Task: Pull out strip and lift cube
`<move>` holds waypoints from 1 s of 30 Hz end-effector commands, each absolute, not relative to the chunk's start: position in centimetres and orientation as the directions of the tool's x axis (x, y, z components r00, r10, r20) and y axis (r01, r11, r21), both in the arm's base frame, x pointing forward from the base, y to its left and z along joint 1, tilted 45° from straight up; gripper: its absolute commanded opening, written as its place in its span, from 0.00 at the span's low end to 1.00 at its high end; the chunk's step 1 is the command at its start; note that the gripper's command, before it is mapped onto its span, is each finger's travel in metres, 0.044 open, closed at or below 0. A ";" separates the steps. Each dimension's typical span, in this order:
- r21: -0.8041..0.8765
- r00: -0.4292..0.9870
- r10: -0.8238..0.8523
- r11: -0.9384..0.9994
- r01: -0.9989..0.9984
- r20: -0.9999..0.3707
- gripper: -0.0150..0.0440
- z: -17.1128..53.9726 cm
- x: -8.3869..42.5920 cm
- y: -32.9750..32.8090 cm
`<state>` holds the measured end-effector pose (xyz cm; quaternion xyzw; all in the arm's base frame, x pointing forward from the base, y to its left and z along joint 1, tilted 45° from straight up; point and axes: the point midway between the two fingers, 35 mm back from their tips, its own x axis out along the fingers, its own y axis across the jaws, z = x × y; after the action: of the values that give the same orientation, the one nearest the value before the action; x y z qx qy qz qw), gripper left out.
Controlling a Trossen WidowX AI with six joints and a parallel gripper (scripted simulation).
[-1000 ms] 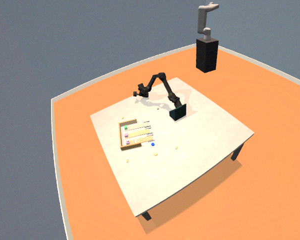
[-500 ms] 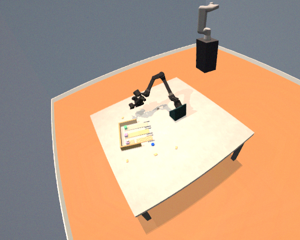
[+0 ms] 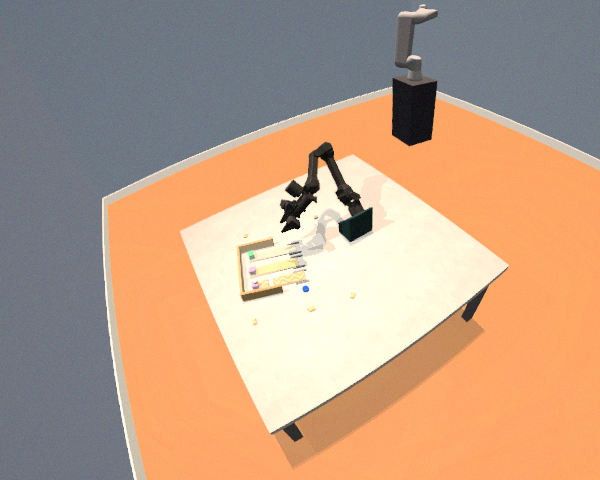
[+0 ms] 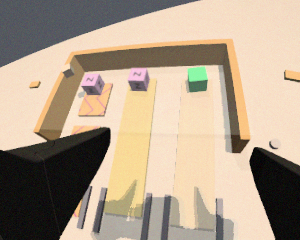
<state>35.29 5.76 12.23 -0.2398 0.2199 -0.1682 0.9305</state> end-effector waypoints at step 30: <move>-0.669 0.765 -0.404 0.742 -0.046 -0.501 0.58 7.1 34.2 11.8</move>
<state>32.64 11.82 8.12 -0.3581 0.2883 -0.0872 0.8838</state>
